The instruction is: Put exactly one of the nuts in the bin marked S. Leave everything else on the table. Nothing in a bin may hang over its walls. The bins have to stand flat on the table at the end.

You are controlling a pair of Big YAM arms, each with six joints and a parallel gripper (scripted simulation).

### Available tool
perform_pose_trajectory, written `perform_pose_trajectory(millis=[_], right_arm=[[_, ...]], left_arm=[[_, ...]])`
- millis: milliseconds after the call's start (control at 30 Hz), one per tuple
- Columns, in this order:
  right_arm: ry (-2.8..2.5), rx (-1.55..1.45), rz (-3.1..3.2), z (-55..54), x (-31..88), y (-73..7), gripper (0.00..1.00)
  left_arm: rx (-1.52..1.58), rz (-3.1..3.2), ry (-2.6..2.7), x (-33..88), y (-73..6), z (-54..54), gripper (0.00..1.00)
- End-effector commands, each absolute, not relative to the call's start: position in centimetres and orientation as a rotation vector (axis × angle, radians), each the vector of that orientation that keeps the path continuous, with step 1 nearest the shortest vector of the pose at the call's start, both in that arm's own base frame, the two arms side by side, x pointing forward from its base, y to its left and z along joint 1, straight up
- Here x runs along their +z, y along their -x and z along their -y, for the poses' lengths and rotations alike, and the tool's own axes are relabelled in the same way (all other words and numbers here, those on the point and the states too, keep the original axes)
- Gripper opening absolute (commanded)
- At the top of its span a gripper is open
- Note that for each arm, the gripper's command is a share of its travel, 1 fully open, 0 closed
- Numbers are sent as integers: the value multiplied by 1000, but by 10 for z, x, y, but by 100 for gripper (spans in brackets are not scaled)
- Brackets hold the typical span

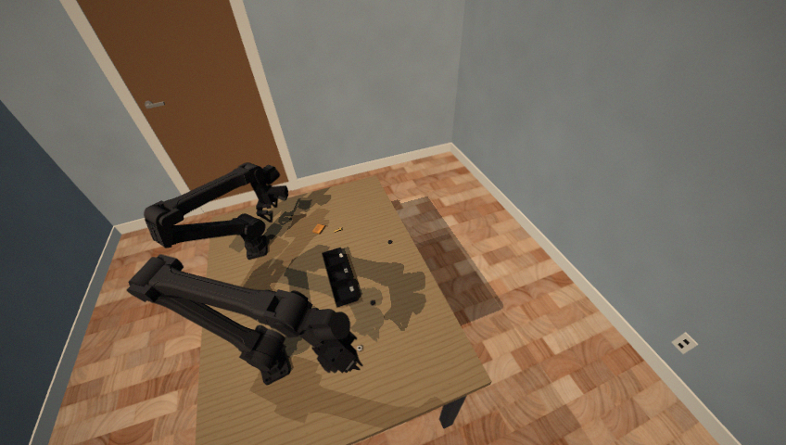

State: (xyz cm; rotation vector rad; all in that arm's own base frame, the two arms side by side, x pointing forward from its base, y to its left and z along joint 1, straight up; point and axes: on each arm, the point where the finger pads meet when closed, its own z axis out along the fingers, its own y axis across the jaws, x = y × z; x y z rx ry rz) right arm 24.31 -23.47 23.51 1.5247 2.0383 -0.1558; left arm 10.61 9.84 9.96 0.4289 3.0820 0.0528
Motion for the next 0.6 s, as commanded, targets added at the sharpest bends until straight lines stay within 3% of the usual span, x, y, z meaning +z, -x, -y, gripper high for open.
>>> perform_pose_trajectory(millis=[0,567], right_arm=[[-1460,-108,-2069,226,264,-273,9],[-1223,12,-2380,134,264,-357,9]], left_arm=[[60,-3081,-408,102,-106,-101,100],[60,-3081,-408,102,-106,-101,100]])
